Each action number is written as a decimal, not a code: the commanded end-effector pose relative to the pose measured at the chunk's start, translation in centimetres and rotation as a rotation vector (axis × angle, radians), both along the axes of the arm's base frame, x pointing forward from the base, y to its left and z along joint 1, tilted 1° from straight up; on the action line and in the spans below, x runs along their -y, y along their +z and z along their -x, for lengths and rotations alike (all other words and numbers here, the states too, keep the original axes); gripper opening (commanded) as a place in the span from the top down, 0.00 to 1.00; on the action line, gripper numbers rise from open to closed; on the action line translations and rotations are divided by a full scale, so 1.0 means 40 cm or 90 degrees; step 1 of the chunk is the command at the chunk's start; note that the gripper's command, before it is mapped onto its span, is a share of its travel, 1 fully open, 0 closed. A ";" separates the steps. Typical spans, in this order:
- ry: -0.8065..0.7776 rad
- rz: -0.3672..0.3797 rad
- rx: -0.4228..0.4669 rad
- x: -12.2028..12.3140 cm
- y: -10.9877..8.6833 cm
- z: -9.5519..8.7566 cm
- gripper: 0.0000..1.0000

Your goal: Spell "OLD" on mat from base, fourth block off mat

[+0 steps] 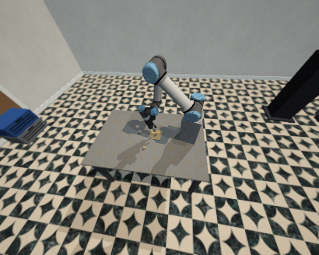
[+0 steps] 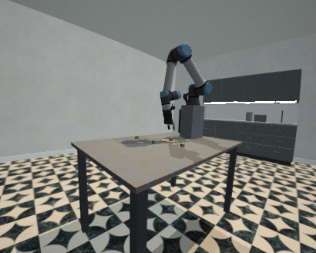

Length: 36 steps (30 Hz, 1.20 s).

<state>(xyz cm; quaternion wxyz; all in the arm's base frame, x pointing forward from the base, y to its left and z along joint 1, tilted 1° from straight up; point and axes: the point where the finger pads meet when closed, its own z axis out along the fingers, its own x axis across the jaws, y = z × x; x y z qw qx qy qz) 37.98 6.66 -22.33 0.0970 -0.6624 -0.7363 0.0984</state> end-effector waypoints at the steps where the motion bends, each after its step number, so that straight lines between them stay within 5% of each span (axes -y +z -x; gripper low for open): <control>1: 0.000 0.000 0.001 0.000 0.001 -0.001 0.00; 25: 0.000 0.000 0.001 0.000 -0.001 -0.010 0.00; 30: 0.000 0.000 0.001 0.001 -0.008 -0.060 0.00; 36: 0.000 0.000 0.001 0.000 -0.019 -0.176 0.00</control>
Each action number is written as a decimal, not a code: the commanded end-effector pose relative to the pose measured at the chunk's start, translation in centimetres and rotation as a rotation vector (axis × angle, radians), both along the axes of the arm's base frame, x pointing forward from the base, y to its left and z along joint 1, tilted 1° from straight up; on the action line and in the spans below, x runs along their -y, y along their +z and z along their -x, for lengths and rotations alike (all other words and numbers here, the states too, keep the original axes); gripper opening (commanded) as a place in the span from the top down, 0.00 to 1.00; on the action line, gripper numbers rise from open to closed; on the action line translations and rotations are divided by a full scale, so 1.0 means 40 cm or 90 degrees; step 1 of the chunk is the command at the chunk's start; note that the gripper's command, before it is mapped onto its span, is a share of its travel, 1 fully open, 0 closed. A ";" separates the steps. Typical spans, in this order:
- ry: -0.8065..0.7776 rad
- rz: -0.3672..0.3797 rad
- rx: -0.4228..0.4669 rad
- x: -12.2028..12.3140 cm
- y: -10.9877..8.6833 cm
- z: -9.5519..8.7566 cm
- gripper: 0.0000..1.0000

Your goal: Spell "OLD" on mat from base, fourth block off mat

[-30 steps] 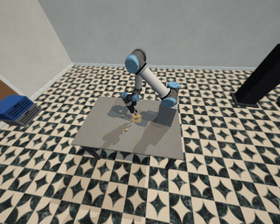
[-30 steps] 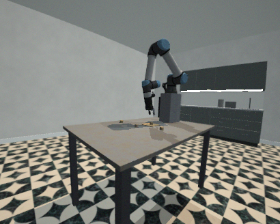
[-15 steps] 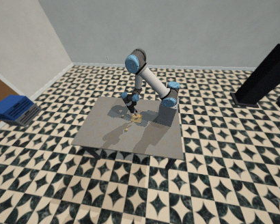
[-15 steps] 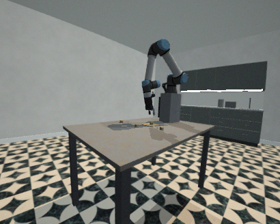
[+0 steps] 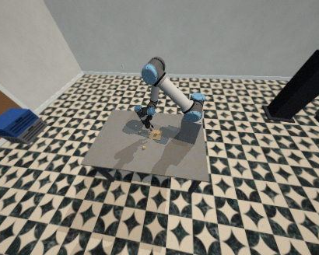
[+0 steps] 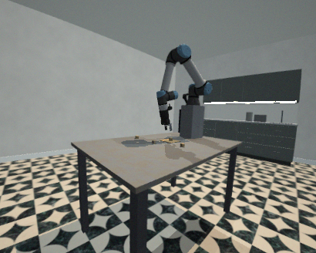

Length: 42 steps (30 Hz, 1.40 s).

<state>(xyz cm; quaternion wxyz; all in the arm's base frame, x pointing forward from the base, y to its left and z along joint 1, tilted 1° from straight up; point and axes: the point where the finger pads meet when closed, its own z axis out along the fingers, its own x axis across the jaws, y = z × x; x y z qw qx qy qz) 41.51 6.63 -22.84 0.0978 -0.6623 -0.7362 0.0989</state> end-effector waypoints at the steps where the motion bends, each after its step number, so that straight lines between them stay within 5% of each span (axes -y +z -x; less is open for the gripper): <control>1: 0.000 0.000 0.002 -0.001 -0.008 -0.111 0.00; 4: 0.000 0.000 0.002 -0.003 -0.010 -0.183 0.00; 6: 0.000 0.000 0.002 -0.003 -0.010 -0.183 0.00; 12: 0.000 0.000 0.003 -0.010 -0.006 -0.312 0.00; 18: 0.000 0.000 0.003 -0.017 0.001 -0.388 0.00; 42: 0.000 0.000 0.003 -0.019 0.004 -0.408 0.00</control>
